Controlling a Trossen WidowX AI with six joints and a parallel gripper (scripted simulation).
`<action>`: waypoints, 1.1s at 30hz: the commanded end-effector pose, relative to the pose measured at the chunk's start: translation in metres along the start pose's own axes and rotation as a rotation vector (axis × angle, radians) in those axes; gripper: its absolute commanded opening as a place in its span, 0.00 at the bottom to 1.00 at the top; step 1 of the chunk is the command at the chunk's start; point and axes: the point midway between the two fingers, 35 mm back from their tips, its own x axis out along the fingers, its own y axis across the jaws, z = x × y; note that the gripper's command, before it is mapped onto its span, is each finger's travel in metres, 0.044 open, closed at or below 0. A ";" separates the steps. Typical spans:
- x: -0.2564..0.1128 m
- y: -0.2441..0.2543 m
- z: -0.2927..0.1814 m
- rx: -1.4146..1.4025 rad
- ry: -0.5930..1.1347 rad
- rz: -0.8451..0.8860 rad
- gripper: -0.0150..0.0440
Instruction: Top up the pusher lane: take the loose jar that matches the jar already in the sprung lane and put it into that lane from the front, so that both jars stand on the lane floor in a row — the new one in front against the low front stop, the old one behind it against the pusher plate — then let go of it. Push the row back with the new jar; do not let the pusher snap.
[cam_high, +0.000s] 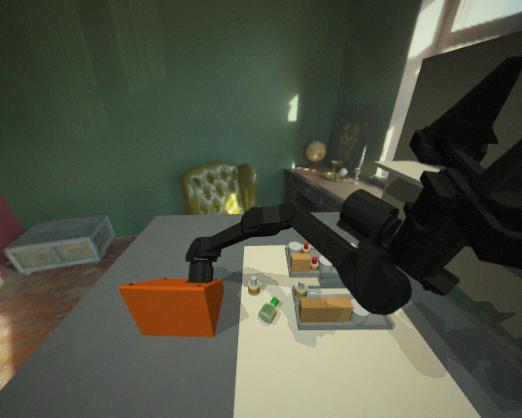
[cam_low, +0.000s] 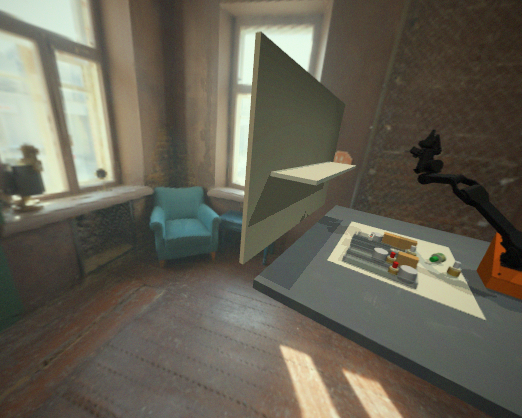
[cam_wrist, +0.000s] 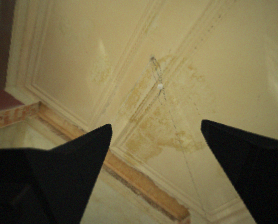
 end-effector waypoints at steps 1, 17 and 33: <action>0.000 -0.001 0.001 0.002 -0.008 0.001 0.98; -0.062 -0.054 0.101 0.201 -0.743 0.303 1.00; -0.244 -0.080 0.060 0.384 -1.271 1.096 1.00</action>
